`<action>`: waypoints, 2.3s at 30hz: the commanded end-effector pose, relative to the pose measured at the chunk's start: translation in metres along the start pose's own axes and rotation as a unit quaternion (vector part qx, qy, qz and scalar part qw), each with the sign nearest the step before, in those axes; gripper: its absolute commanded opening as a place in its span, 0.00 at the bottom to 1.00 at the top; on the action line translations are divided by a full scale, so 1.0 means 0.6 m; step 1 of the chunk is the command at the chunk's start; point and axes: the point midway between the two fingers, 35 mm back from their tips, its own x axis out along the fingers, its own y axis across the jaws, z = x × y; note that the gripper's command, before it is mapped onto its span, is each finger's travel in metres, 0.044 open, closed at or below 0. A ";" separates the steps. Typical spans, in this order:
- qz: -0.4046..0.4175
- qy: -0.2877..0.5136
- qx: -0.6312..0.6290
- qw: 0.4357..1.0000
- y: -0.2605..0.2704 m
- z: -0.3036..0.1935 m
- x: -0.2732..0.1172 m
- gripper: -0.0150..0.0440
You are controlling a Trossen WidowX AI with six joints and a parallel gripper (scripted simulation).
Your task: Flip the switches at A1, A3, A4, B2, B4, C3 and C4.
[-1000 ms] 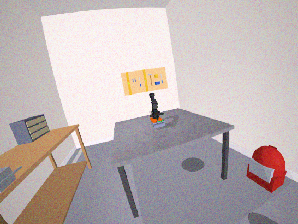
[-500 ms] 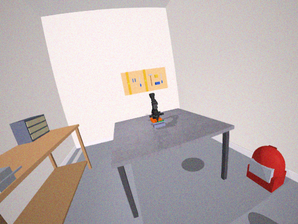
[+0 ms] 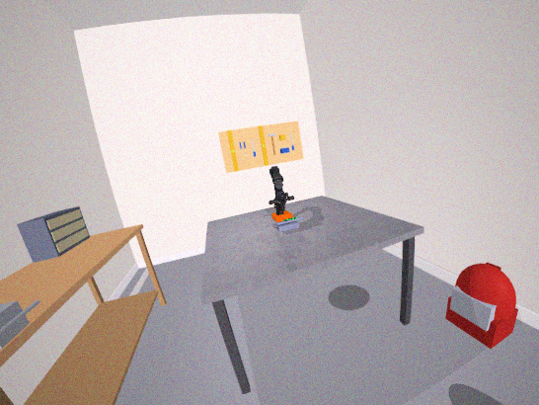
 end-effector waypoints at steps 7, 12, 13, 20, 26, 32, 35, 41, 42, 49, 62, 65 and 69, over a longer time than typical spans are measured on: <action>0.002 0.005 0.001 1.000 0.035 -0.065 -0.004 0.25; 0.002 0.013 0.001 1.000 0.035 -0.063 0.035 0.25; 0.002 0.016 0.001 1.000 0.035 -0.064 0.049 0.25; 0.002 0.017 0.001 1.000 0.035 -0.064 0.054 0.25; 0.002 0.017 0.001 1.000 0.035 -0.065 0.069 0.25; 0.002 0.017 0.001 1.000 0.035 -0.065 0.073 0.25; 0.002 0.017 0.001 1.000 0.035 -0.064 0.079 0.25; 0.002 0.017 0.001 1.000 0.035 -0.064 0.094 0.25; 0.002 0.017 0.001 1.000 0.035 -0.065 0.094 0.25; 0.002 0.017 0.001 1.000 0.035 -0.065 0.094 0.25; 0.002 0.017 0.001 1.000 0.035 -0.065 0.094 0.25; 0.002 0.017 0.001 1.000 0.035 -0.065 0.094 0.25; 0.002 0.017 0.001 1.000 0.035 -0.065 0.094 0.25</action>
